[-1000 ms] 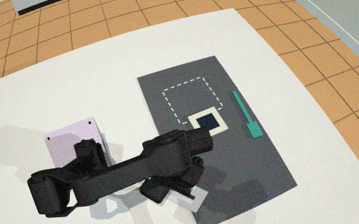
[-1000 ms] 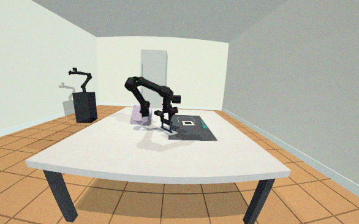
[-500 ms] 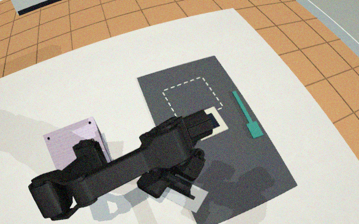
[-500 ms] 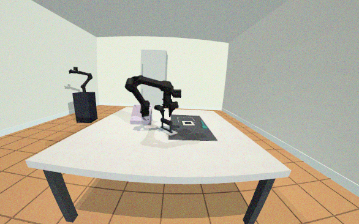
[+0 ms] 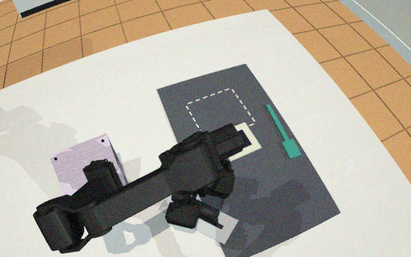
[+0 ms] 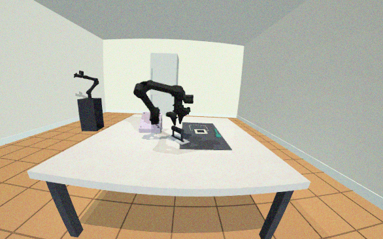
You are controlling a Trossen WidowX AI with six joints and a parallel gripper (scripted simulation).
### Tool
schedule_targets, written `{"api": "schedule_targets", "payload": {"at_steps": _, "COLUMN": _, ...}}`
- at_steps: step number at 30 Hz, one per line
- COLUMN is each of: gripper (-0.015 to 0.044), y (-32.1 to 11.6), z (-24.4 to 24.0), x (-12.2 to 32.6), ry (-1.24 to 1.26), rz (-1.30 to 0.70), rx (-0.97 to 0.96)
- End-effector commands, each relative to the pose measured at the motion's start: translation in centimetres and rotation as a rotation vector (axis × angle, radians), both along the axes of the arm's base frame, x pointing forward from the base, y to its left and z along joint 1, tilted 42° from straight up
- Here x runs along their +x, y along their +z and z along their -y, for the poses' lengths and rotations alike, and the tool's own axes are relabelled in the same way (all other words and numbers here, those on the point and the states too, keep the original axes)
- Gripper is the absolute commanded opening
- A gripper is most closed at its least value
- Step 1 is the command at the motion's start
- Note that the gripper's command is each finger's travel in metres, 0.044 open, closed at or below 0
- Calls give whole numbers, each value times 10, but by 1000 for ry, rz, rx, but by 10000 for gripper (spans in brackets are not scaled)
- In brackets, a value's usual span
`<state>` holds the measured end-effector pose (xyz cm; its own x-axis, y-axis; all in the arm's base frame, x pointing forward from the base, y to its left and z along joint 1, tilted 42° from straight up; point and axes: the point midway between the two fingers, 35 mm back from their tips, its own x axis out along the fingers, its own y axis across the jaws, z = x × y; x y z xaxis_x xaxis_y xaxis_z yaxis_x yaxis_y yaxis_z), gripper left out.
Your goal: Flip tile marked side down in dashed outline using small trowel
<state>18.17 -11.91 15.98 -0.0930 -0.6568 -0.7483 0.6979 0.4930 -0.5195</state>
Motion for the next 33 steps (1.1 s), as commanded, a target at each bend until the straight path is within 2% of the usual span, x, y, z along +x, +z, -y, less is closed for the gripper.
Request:
{"api": "schedule_targets", "payload": {"at_steps": 1, "gripper": 270, "y": 0, "z": 0, "x": 0, "ry": 95, "rz": -86, "rx": 8}}
{"api": "schedule_targets", "payload": {"at_steps": 33, "gripper": 270, "y": 0, "z": -1, "x": 0, "ry": 928, "rz": -819, "rx": 113}}
